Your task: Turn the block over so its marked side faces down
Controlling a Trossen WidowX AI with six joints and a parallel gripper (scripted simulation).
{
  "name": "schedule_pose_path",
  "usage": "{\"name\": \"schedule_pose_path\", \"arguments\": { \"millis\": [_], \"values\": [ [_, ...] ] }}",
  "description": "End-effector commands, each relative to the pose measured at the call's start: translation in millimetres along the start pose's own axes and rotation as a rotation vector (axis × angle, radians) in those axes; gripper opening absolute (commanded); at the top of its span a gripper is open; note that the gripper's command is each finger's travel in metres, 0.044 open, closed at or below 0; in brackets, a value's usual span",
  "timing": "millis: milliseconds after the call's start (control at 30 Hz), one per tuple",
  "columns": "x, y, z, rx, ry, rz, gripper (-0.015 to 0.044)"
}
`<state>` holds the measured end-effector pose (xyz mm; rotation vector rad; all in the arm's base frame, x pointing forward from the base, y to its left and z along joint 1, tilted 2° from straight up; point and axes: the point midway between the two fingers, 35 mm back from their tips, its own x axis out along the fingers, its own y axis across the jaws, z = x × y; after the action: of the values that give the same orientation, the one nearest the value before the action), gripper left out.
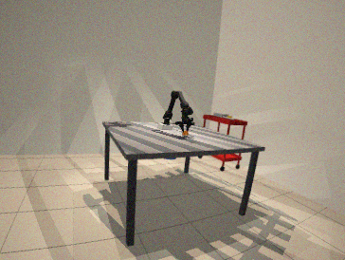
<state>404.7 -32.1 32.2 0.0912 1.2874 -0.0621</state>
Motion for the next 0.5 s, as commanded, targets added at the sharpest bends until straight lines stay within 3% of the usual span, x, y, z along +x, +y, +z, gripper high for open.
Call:
{"name": "schedule_pose_path", "arguments": {
  "millis": [0, 467],
  "values": [
    [-0.4, -0.1, -0.8, 0.004, -0.055, -0.002, 0.0000],
    [-3.4, 0.0, -7.3, 0.005, -0.248, -0.001, 0.0000]
  ]
}}
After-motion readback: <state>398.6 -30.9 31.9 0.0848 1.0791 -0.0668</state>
